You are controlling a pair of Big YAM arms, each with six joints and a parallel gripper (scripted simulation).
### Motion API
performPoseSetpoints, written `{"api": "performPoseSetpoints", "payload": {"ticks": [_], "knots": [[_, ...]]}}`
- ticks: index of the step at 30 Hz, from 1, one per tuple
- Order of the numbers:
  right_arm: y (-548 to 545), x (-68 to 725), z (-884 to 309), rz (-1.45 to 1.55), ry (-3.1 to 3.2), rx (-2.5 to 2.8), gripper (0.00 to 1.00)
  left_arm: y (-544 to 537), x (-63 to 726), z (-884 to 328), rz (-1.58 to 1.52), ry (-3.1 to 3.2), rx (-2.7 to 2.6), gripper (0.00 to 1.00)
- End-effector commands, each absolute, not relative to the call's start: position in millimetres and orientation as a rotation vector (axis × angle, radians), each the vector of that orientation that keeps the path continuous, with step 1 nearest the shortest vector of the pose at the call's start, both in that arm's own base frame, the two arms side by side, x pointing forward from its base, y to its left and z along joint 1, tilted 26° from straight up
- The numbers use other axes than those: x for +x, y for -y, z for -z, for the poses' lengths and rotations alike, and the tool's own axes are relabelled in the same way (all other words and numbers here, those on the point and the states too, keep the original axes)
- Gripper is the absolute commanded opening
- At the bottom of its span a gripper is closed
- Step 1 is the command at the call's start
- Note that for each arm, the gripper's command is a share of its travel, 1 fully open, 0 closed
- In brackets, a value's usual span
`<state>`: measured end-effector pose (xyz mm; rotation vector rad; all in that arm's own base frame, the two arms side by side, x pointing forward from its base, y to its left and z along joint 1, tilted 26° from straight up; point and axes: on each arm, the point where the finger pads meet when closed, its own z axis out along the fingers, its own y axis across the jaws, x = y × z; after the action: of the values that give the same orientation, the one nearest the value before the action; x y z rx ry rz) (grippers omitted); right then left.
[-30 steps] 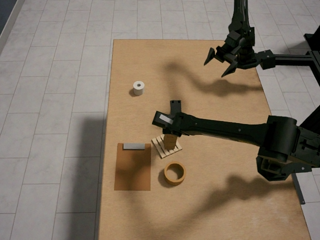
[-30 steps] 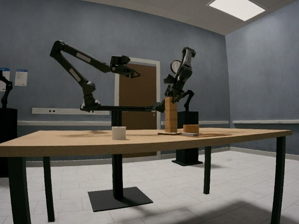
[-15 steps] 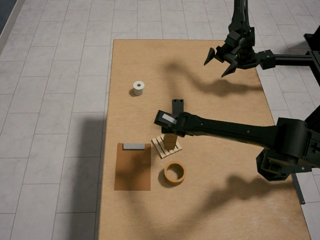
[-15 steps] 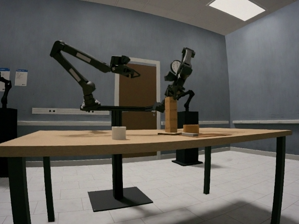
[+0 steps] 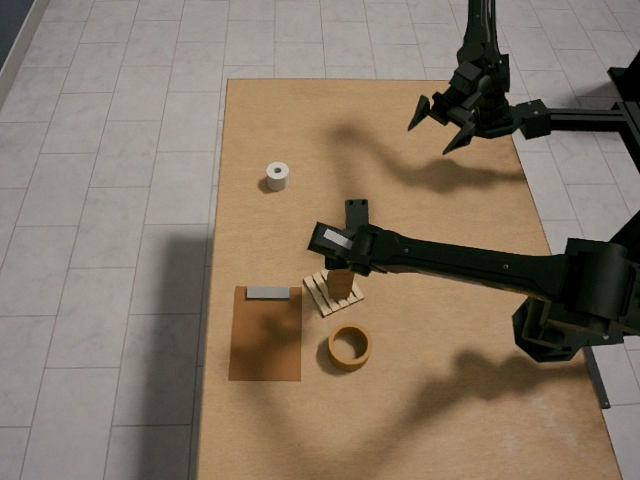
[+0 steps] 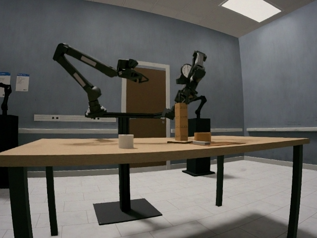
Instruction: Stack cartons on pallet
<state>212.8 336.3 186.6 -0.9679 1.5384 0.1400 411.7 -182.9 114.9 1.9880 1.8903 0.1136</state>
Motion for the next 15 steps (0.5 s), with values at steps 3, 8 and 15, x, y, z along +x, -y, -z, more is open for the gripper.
{"api": "performPoseSetpoints", "payload": {"ticks": [3,8,15], "knots": [[-343,215,-199,-0.151,-1.52,-0.955,1.0,172,420,-204,-0.163,-1.831,1.939,0.79],[-343,215,-199,-0.151,-1.52,-0.955,1.0,160,400,-244,-0.164,-1.832,1.94,0.79],[-343,215,-199,-0.151,-1.52,-0.955,1.0,161,386,-229,-0.119,-1.877,1.986,0.79]]}}
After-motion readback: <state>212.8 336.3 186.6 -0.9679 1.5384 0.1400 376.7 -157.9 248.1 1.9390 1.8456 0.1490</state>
